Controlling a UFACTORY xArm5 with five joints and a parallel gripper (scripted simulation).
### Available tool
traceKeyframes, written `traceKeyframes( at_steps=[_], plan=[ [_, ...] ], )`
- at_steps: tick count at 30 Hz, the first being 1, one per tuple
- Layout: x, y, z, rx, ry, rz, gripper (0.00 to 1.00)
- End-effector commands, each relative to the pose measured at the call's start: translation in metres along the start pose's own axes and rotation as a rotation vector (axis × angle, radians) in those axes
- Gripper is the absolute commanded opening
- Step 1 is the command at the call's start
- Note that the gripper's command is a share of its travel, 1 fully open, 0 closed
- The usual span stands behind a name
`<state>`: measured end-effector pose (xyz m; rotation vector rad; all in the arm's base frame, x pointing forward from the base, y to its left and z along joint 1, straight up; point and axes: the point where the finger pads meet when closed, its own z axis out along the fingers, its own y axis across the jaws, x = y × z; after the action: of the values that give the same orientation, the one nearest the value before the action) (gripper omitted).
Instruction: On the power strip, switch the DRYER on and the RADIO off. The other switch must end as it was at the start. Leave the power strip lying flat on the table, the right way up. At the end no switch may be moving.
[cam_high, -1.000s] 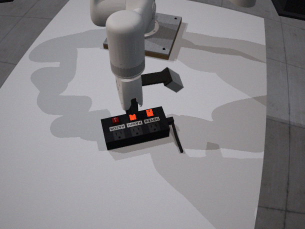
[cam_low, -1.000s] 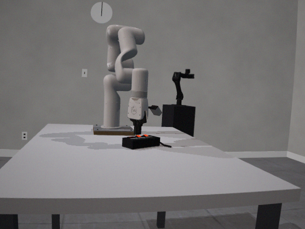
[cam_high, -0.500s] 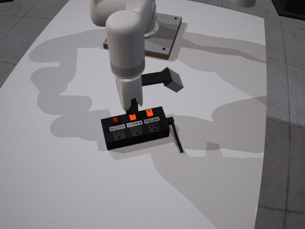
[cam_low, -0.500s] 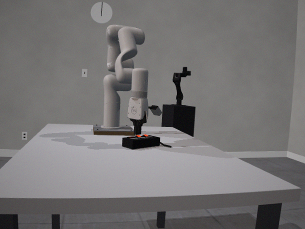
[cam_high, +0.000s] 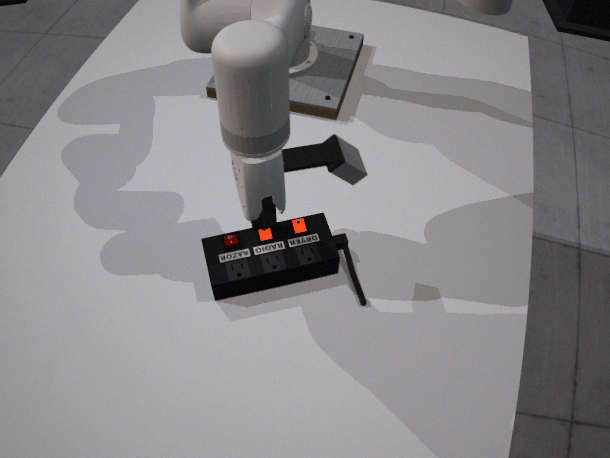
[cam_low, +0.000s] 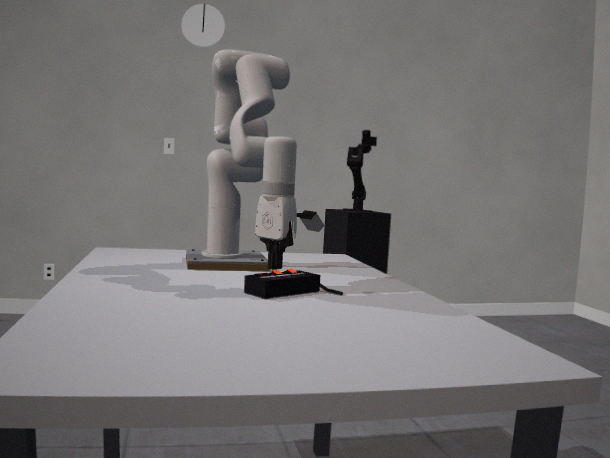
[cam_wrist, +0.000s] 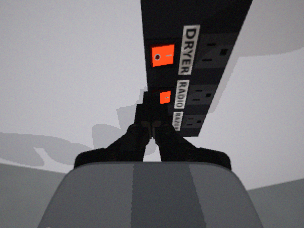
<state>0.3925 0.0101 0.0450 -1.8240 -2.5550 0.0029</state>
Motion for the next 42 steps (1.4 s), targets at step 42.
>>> traceKeyframes(
  at_steps=[42],
  plan=[
    [-0.0004,0.0011,0.0033,-0.003,-0.001,0.0,0.0]
  ],
)
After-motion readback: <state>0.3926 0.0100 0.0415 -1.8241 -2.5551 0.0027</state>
